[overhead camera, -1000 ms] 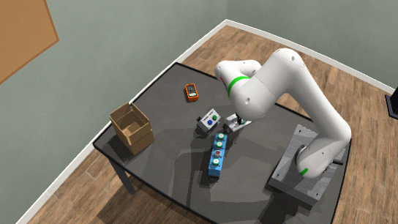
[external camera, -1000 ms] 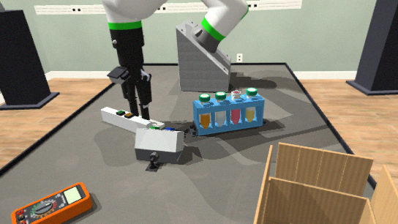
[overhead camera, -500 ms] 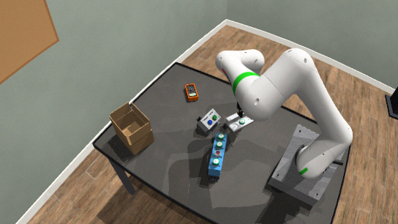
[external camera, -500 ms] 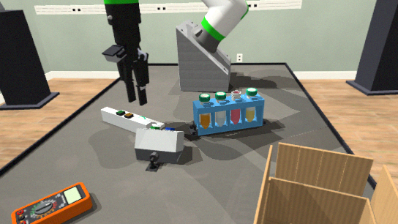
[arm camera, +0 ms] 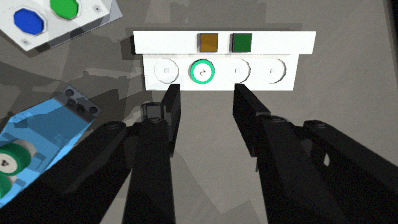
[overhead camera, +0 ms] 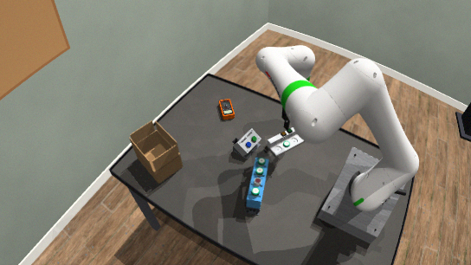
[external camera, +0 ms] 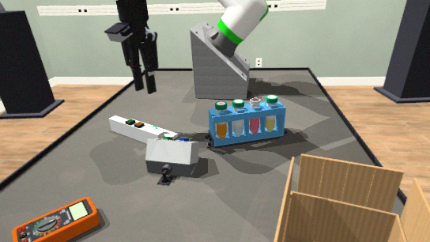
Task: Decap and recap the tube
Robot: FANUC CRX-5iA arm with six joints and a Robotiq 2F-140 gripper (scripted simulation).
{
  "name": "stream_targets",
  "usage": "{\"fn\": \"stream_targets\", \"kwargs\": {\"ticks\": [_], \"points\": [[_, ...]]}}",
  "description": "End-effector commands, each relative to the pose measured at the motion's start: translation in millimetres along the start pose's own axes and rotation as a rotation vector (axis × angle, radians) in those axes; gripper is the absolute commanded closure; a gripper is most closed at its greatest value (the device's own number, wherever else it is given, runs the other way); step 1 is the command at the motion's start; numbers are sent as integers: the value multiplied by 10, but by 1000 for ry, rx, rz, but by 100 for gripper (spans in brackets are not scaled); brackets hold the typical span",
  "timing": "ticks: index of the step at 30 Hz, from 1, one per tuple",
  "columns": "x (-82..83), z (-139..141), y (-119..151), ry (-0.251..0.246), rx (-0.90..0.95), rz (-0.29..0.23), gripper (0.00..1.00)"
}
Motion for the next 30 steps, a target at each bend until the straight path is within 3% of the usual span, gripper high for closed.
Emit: {"fn": "stream_targets", "kwargs": {"ticks": [1,2,3,5,9,24,26,28,30], "points": [[91,1,-5,0,0,1,64],[91,1,-4,0,0,1,64],[69,-77,-27,0,-83,1,90],[26,-231,-71,0,-250,1,90],[4,-309,-93,0,-312,1,90],[-188,-988,-285,-3,-1044,2,90],[-188,-988,-285,-3,-1044,2,90],[-231,-1144,-329,-1,-1198,1,90],[-275,-1299,-373,-1,-1198,1,90]]}}
Point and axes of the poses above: the point where the finger pads meet when closed, its own x axis back along the fingers, its own z axis across the jaws, y = z × x, the point moved 3 cm from there along x, back along the fingers, and after that the axes turned 2 degrees about -x, right-handed, at the moved point
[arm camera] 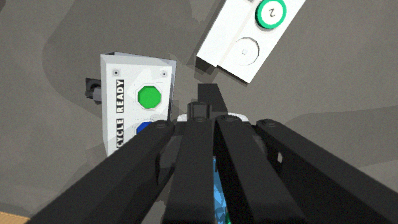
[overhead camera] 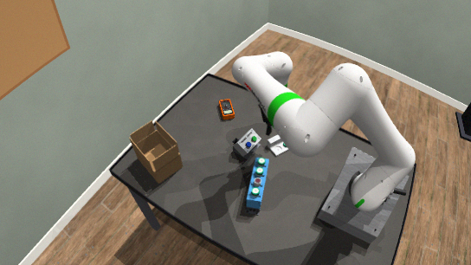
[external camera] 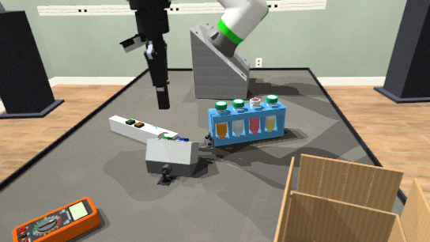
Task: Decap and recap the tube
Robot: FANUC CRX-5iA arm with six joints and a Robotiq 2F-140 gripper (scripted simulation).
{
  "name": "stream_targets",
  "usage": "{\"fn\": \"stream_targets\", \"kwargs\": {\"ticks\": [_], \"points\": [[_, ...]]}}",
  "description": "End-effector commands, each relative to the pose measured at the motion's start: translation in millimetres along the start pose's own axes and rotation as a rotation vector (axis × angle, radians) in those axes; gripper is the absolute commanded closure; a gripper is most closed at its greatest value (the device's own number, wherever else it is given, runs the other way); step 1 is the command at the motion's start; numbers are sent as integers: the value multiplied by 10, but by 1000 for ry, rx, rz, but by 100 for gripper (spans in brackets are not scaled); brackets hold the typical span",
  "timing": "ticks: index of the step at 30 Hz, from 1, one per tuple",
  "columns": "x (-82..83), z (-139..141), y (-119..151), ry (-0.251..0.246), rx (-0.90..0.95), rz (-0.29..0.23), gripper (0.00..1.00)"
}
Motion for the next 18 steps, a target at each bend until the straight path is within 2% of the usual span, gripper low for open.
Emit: {"fn": "stream_targets", "kwargs": {"ticks": [1,9,16,18], "points": [[-87,-256,232,20,-141,17,90],[-262,-670,645,20,-141,17,90],[-262,-671,645,20,-141,17,90],[-321,-670,644,20,-141,17,90]]}}
Point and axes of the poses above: the point where the finger pads meet when closed, its own x axis back along the fingers, its own z axis across the jaws, y = z × x, the point moved 3 cm from there along x, back along the fingers, and after that the axes turned 2 degrees about -x, right-handed, at the moved point
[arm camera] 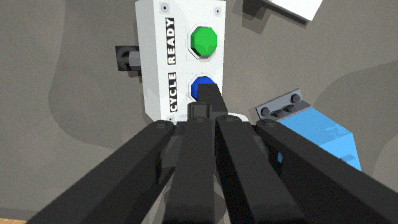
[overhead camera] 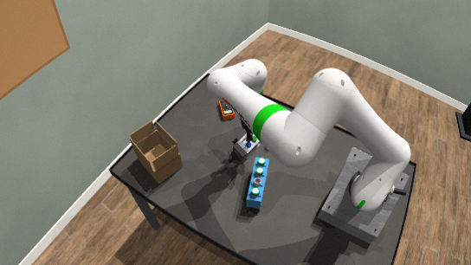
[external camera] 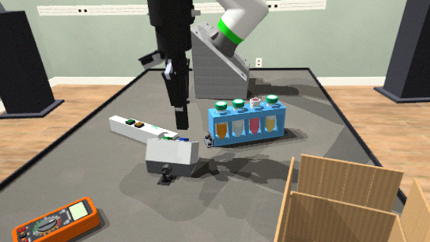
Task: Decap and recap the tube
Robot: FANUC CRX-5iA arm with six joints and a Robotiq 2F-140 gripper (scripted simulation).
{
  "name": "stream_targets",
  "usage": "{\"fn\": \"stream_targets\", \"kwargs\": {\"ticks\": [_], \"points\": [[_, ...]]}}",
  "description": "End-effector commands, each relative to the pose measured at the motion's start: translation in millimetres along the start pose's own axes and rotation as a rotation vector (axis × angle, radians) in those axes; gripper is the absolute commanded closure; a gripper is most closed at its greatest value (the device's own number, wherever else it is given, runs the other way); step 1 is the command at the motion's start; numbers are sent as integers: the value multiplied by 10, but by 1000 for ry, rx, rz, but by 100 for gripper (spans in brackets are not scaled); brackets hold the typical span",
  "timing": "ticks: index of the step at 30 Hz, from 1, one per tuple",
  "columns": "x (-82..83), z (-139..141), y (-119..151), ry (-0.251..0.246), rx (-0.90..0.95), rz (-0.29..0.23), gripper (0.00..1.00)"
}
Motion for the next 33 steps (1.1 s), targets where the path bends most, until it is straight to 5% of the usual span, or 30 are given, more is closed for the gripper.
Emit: {"fn": "stream_targets", "kwargs": {"ticks": [1,33], "points": [[-69,-3,-1,-1,0,0,90],[-212,-4,-1,-1,0,0,90]]}}
Point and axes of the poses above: the point where the finger pads meet when closed, its own x axis back along the fingers, its own z axis across the jaws, y = z × x, the point moved 3 cm from there along x, back along the fingers, and after that the axes turned 2 degrees about -x, right-handed, at the moved point
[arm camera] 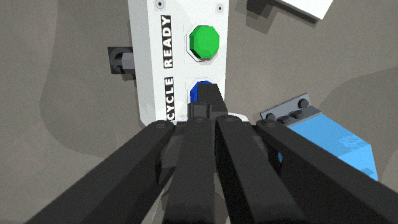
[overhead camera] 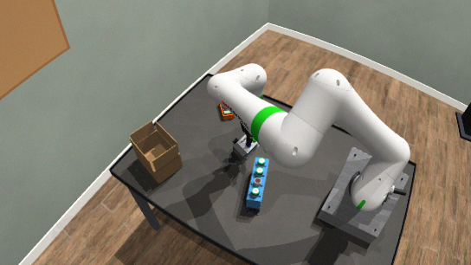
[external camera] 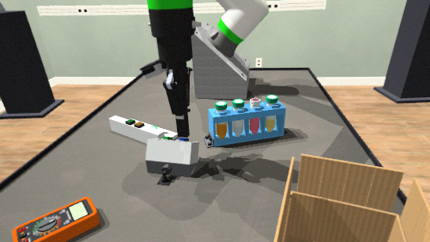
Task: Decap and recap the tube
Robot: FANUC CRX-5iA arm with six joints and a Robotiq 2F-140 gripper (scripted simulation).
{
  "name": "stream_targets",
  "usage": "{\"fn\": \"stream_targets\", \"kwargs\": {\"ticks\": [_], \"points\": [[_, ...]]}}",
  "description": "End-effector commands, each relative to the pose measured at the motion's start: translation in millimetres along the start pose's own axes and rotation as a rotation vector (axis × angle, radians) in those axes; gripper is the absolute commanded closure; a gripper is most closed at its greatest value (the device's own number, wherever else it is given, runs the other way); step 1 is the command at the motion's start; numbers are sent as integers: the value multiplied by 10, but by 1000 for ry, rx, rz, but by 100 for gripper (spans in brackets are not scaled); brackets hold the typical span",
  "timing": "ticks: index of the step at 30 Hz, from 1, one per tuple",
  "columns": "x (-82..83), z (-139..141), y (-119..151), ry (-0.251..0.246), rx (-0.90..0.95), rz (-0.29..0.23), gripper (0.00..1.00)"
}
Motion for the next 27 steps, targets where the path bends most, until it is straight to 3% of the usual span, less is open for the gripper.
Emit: {"fn": "stream_targets", "kwargs": {"ticks": [1,25,27], "points": [[3,-6,-2,-2,0,1,90],[-70,-6,-2,-2,0,1,90],[-11,-5,-2,-2,0,1,90]]}}
Point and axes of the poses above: the point where the finger pads meet when closed, its own x axis back along the fingers, its own z axis across the jaws, y = z × x, the point moved 3 cm from there along x, back along the fingers, and after that the axes turned 2 degrees about -x, right-handed, at the moved point
